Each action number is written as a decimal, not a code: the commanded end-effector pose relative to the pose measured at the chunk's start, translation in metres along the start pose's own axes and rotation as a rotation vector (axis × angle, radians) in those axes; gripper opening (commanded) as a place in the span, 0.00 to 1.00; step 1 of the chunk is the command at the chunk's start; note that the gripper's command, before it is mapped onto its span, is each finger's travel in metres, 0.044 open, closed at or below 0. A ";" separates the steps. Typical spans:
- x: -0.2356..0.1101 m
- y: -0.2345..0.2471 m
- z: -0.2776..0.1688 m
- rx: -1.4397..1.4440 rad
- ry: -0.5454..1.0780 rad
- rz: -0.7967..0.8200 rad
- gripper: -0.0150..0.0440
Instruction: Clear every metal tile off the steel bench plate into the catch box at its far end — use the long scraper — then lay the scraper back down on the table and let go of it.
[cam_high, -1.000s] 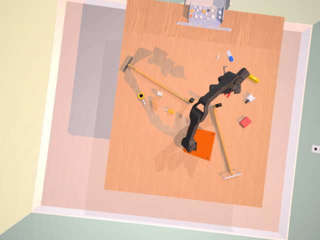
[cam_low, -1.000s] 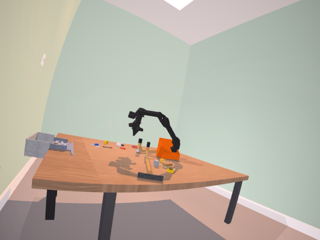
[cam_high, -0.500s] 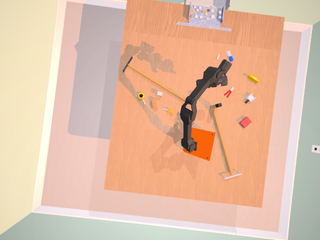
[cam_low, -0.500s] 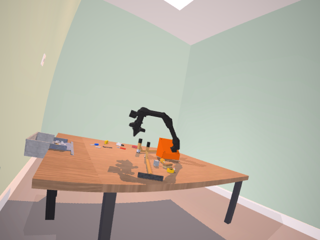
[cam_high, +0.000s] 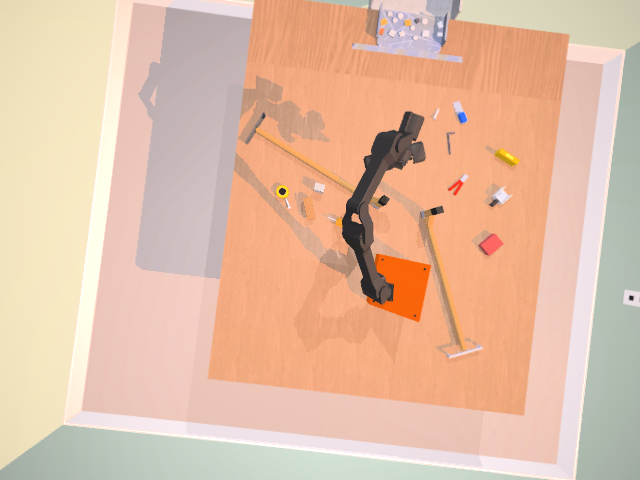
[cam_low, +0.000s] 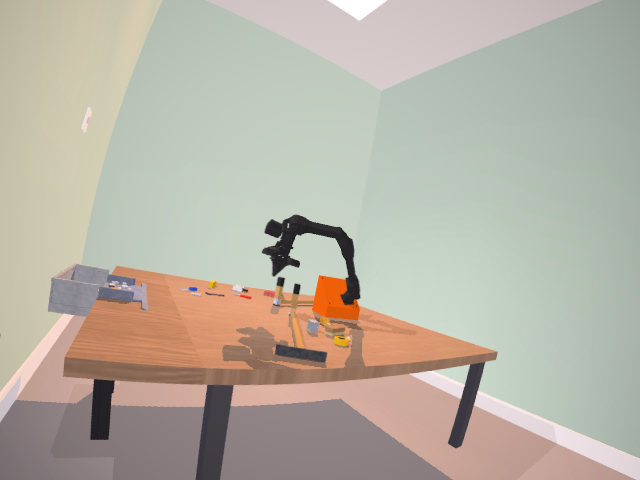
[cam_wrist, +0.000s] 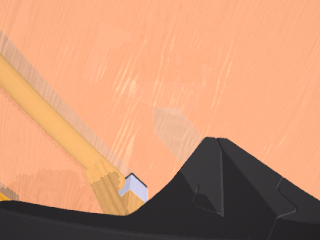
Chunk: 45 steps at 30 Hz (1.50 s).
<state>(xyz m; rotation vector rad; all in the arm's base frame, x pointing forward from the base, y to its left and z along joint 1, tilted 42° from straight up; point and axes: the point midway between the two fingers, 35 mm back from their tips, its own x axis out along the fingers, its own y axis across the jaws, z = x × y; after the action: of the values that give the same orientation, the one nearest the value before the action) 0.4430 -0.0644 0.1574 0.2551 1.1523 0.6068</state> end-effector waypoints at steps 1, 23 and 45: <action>0.000 0.025 0.007 -0.024 -0.011 0.015 0.25; -0.017 0.164 0.030 -0.189 -0.087 0.103 0.25; -0.029 0.255 0.021 -0.295 -0.130 0.192 0.25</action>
<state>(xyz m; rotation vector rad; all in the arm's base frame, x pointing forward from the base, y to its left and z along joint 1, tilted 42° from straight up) 0.3738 0.1246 0.3181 0.1436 0.8925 0.9036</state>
